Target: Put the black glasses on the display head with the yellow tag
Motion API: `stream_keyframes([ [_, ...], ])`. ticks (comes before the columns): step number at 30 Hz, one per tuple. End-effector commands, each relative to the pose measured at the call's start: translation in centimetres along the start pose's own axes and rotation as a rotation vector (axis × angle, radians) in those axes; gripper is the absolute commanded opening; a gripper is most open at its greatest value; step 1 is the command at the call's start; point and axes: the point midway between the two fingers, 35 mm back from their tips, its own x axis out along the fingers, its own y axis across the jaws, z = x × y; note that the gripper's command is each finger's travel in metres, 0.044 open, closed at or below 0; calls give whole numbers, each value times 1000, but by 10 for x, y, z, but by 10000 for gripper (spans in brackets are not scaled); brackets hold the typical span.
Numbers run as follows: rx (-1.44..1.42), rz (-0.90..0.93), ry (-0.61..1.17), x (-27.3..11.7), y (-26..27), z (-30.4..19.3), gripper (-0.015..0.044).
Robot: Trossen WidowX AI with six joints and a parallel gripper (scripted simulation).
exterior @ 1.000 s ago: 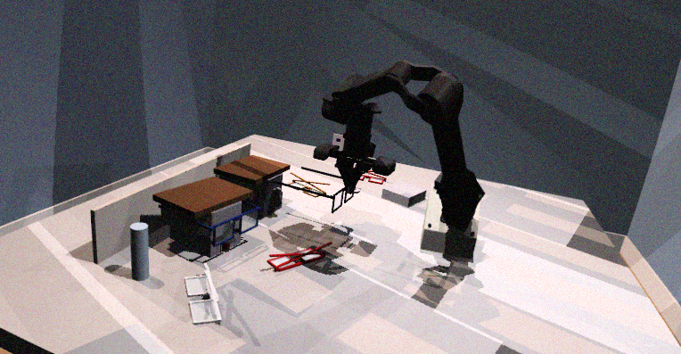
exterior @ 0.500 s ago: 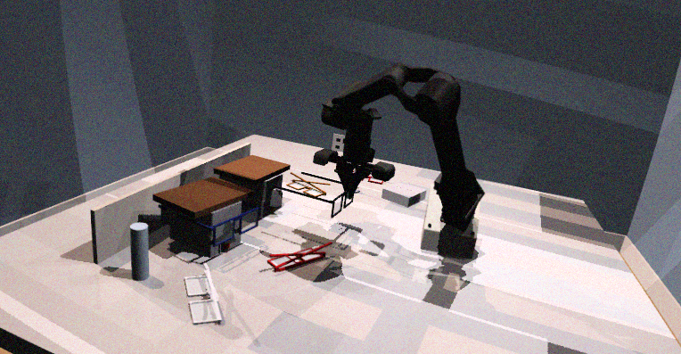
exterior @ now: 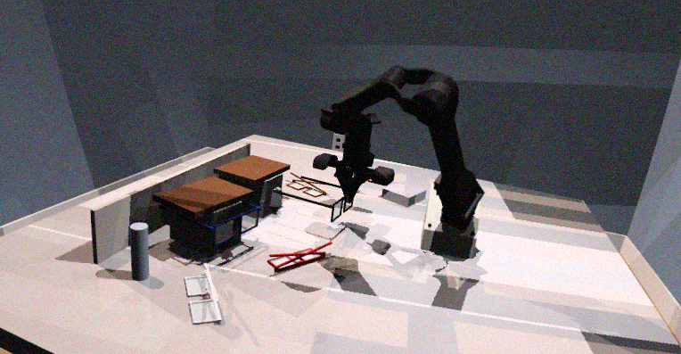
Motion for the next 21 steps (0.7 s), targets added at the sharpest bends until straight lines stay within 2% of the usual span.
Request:
stream_keyframes([
  [1,3,2,6,1,3,-1,0],
  [21,2,3,3,1,29,-1,0],
])
